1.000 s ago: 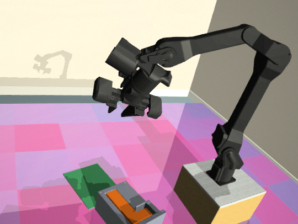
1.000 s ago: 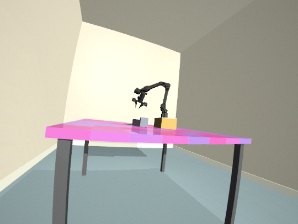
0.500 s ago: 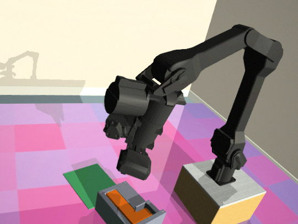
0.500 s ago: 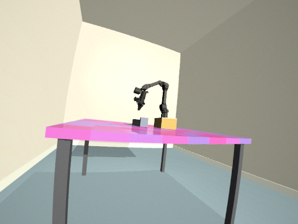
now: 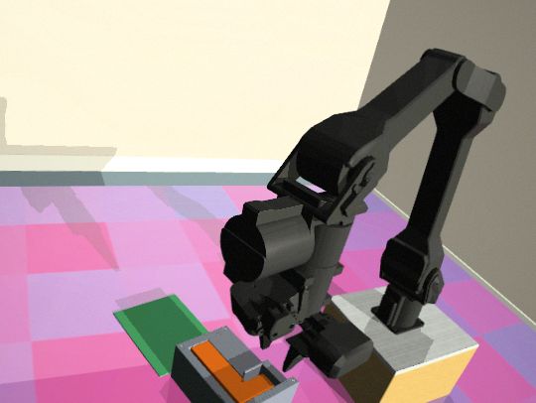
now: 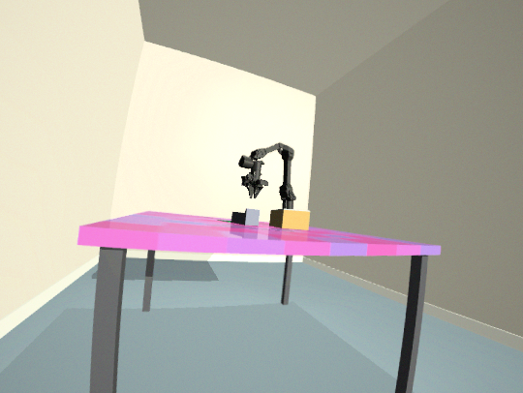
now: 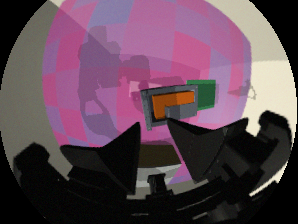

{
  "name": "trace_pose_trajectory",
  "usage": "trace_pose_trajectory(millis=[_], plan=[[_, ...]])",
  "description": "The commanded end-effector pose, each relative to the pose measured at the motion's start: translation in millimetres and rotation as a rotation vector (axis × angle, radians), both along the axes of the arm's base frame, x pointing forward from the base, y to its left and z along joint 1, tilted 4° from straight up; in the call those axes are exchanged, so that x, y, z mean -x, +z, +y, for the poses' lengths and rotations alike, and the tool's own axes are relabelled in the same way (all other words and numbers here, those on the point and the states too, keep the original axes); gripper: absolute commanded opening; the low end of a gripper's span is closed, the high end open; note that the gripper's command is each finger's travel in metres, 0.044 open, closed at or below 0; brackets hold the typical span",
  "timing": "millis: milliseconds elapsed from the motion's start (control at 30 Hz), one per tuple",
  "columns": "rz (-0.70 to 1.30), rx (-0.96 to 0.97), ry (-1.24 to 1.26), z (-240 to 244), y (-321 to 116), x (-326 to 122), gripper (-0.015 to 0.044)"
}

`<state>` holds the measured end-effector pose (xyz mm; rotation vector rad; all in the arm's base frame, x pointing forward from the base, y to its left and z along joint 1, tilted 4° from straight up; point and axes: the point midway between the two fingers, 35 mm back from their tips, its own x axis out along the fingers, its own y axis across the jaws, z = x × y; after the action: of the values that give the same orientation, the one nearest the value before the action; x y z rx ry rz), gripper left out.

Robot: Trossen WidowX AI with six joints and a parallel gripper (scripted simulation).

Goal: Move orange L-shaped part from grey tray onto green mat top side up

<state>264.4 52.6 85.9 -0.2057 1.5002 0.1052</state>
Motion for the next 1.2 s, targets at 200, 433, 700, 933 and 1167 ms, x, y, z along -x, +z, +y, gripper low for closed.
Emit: trace_pose_trajectory(millis=[200,433,700,933,1167], plan=[[0.01,-0.005,0.028,2,-52,-4,0.018],[0.01,-0.005,0.028,0,-75,-3,0.018],[0.01,-0.005,0.028,0,-77,-4,0.018],[0.01,-0.005,0.028,-1,-89,-5,0.018],[0.01,-0.005,0.028,-2,-100,-5,0.018]])
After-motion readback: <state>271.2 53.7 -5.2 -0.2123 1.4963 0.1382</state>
